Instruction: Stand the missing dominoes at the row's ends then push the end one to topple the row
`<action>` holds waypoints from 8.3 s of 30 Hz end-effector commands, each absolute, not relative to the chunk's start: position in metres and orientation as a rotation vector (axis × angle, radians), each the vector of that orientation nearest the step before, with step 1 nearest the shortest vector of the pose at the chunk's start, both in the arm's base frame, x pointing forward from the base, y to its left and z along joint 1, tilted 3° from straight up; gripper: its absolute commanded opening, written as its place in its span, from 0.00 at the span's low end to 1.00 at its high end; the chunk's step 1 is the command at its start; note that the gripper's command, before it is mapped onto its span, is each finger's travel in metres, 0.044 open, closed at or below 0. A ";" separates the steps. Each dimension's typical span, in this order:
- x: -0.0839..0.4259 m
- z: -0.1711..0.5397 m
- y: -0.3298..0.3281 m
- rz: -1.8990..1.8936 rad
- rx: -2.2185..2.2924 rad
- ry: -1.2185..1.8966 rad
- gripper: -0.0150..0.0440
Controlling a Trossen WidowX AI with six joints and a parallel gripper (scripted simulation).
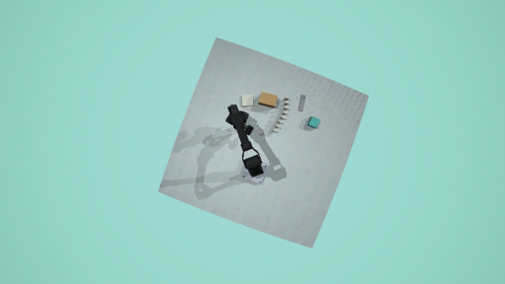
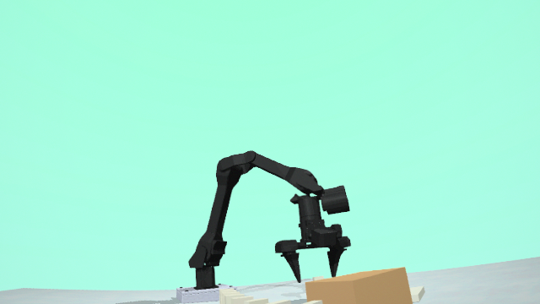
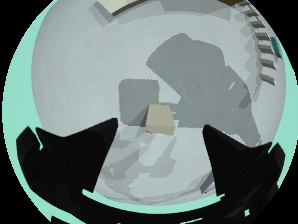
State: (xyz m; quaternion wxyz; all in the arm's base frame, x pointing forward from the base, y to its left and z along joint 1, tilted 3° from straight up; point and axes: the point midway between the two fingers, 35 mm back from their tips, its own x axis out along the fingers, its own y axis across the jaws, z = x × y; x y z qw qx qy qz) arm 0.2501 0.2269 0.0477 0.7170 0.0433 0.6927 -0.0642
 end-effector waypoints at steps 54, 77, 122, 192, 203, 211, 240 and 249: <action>0.270 0.169 0.179 -0.139 0.102 1.525 0.44; 0.278 0.158 -0.005 -0.151 0.088 1.521 0.44; 0.279 0.043 -0.010 -0.151 0.086 1.521 0.75; 0.239 0.109 -0.003 1.047 -1.146 1.276 0.25; 0.239 0.109 -0.003 1.047 -1.146 1.276 0.25; 0.239 0.109 -0.003 1.047 -1.146 1.276 0.25; 0.245 0.029 -0.006 1.046 -1.146 1.276 0.25; 0.260 0.031 -0.007 1.045 -1.147 1.275 0.25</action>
